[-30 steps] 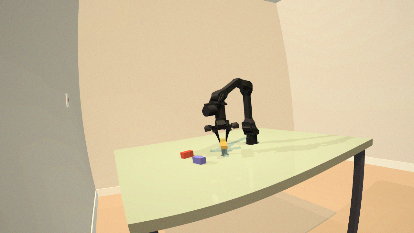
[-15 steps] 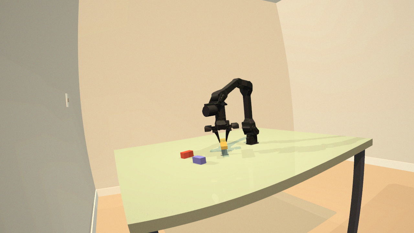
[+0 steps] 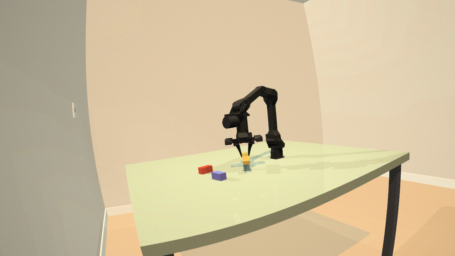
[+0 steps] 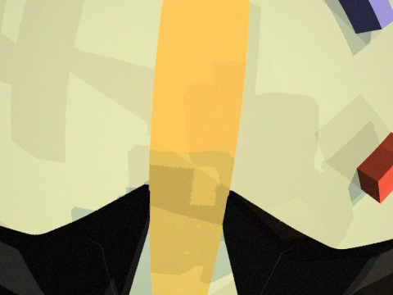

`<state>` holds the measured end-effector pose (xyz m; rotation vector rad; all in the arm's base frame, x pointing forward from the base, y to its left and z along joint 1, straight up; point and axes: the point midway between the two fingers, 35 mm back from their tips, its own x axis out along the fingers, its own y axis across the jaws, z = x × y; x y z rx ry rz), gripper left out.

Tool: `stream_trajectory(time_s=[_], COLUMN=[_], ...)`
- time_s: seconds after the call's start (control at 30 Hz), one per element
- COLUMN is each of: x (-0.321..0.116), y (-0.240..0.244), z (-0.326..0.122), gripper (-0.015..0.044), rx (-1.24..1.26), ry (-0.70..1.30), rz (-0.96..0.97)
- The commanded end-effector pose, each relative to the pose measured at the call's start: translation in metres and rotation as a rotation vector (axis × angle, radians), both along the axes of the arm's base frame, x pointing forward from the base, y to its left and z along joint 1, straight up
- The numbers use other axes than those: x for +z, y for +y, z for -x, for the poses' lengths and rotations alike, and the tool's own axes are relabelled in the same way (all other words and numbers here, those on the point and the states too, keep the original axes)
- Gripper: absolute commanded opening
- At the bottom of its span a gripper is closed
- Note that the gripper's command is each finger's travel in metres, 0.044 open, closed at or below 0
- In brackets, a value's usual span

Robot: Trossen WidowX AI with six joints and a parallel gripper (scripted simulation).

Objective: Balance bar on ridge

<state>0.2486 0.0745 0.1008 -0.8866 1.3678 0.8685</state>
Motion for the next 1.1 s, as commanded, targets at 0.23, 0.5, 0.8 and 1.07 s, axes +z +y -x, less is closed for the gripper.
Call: stream_trajectory(time_s=[0.23,0.5,0.8,1.07], x=[-0.0012,-0.0019,-0.0027,-0.0034], y=[0.001,0.001,0.001,0.0009], z=[0.0,0.0,0.0001,0.0002], gripper=[0.0,0.0,0.0,0.0], rx=[-0.003,-0.003,-0.003,-0.003], ry=[0.0,0.0,0.0,0.0], rz=[-0.006,-0.006,-0.006,-0.006])
